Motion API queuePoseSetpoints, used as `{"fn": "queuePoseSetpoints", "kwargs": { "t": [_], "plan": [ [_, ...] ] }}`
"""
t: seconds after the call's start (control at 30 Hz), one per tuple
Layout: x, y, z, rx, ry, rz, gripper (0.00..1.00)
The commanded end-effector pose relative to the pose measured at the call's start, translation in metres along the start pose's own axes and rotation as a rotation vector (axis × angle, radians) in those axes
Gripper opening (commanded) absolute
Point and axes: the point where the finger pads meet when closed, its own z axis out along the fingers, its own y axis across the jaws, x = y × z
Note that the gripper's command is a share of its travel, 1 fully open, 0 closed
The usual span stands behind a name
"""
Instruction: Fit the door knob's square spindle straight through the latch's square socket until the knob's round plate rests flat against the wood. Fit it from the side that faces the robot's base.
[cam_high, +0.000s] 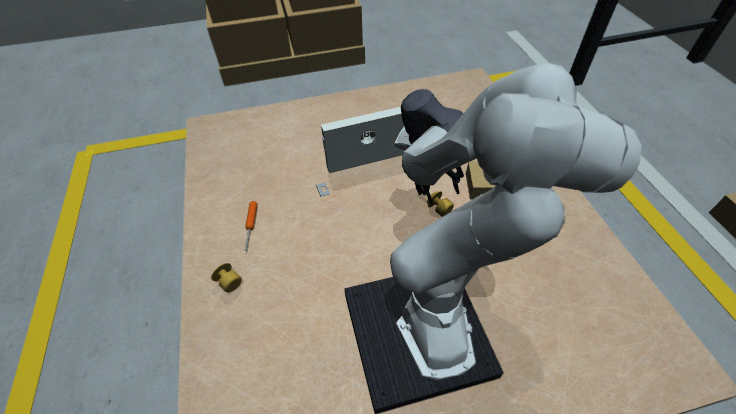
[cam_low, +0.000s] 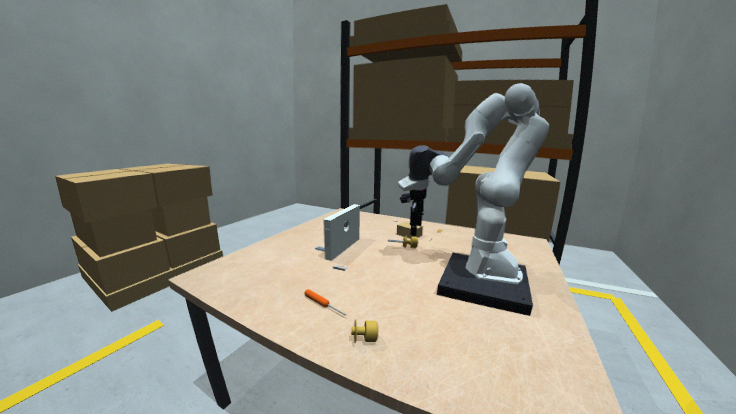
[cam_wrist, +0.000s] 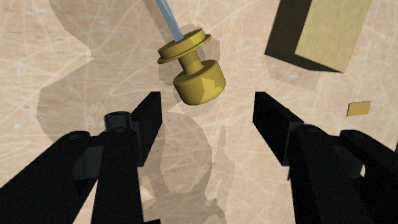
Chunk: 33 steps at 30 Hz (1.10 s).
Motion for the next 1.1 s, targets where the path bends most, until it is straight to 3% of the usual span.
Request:
{"fn": "queuePoseSetpoints", "kwargs": {
  "t": [0.0, 0.07, 0.23, 1.07],
  "plan": [
    [0.004, 0.0, 0.0, 0.0, 0.034, -0.18, 0.57],
    [0.004, 0.0, 0.0, 0.0, 0.034, -0.18, 0.57],
    [0.003, -0.005, 0.004, -0.027, 0.08, -0.427, 0.57],
    [0.004, -0.008, 0.031, -0.027, 0.08, -0.427, 0.57]
  ]
}}
